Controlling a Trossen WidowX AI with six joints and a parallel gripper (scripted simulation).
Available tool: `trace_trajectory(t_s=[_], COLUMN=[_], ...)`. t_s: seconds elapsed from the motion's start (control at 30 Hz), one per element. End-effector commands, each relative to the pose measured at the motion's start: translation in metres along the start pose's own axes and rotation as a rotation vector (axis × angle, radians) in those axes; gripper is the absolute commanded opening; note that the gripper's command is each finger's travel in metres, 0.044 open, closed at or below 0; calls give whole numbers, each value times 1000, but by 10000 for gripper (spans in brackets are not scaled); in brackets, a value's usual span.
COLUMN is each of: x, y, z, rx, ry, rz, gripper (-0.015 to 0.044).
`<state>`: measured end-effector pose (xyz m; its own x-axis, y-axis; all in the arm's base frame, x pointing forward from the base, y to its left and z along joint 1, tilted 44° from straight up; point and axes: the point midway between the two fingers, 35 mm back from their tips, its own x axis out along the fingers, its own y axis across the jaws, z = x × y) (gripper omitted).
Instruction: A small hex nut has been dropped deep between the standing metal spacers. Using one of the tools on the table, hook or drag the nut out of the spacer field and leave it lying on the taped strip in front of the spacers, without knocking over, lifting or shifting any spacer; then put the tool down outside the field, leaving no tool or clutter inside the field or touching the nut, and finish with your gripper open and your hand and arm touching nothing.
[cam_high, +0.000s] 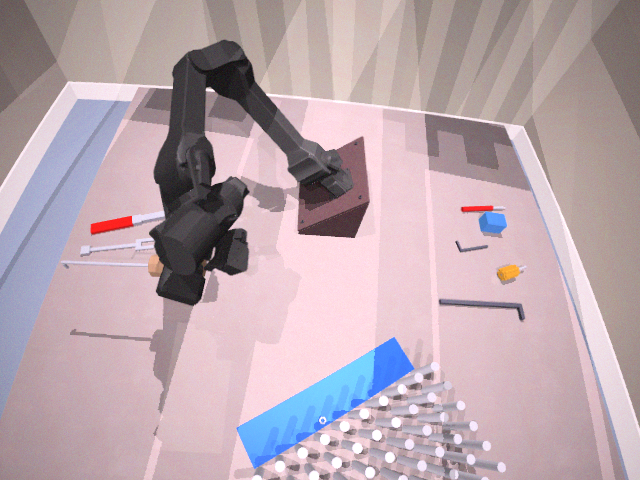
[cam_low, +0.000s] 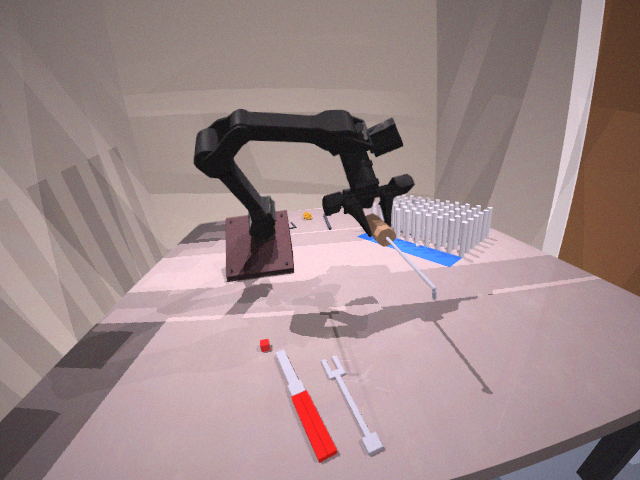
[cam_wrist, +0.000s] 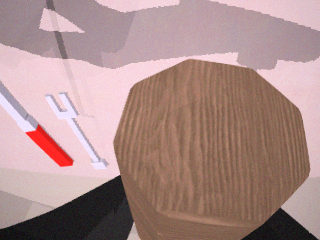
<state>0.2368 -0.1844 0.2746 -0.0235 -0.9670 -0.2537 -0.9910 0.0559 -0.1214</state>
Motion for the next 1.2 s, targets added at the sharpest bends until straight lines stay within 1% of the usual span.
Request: trace_trajectory(t_s=[0.0,0.17,1.17], x=[1,2,16], y=[1,3,0], z=[-6,-10,2], rx=[-107,-224,-221], ry=[29,49,30], rz=[18,38,47], gripper=[0,0,0])
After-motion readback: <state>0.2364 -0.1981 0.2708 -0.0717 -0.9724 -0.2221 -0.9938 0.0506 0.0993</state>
